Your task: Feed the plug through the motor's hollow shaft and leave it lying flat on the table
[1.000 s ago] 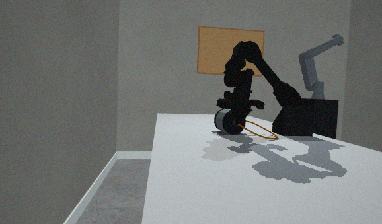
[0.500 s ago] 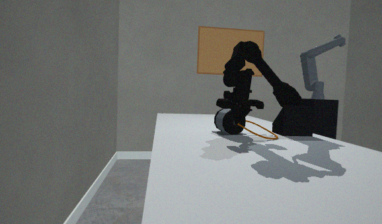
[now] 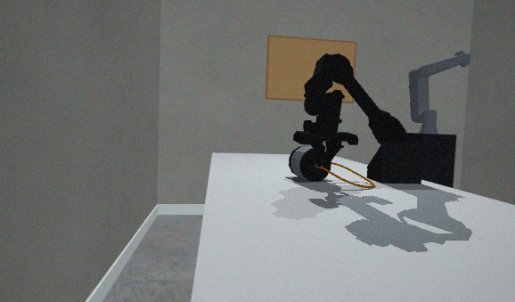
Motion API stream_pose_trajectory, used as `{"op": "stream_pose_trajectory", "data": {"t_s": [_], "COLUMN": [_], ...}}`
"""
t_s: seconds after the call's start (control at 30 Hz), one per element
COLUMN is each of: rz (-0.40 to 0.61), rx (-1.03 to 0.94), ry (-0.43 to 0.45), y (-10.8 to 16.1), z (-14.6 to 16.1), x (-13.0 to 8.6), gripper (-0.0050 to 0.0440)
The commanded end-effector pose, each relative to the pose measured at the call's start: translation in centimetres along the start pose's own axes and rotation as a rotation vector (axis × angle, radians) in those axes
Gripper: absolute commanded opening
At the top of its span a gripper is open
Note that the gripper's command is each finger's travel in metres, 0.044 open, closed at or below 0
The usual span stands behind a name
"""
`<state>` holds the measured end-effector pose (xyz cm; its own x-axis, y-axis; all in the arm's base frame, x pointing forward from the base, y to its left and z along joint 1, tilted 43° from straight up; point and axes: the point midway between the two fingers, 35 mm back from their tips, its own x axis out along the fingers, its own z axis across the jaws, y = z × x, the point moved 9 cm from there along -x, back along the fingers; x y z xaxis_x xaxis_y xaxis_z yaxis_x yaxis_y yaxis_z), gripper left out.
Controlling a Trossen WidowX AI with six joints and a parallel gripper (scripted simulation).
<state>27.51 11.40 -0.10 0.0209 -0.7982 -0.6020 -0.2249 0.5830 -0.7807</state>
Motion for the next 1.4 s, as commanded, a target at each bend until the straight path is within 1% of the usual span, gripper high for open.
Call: {"op": "stream_pose_trajectory", "data": {"t_s": [0.0, 0.33, 0.5, 0.9, 1.37], "rz": [-0.005, -0.005, -0.005, -0.005, -0.003], "rx": [-0.006, -0.006, -0.006, -0.006, -0.004], "ry": [-0.007, -0.007, -0.007, -0.007, -0.004], "y": [1.2, 1.2, 0.0, -0.3, -0.2], "z": [0.0, 0.0, 0.0, 0.0, 0.1], "x": [-0.9, -0.9, 0.2, 0.8, 0.7], "gripper": [0.0100, 0.0100, 0.0100, 0.0100, 0.0007]}}
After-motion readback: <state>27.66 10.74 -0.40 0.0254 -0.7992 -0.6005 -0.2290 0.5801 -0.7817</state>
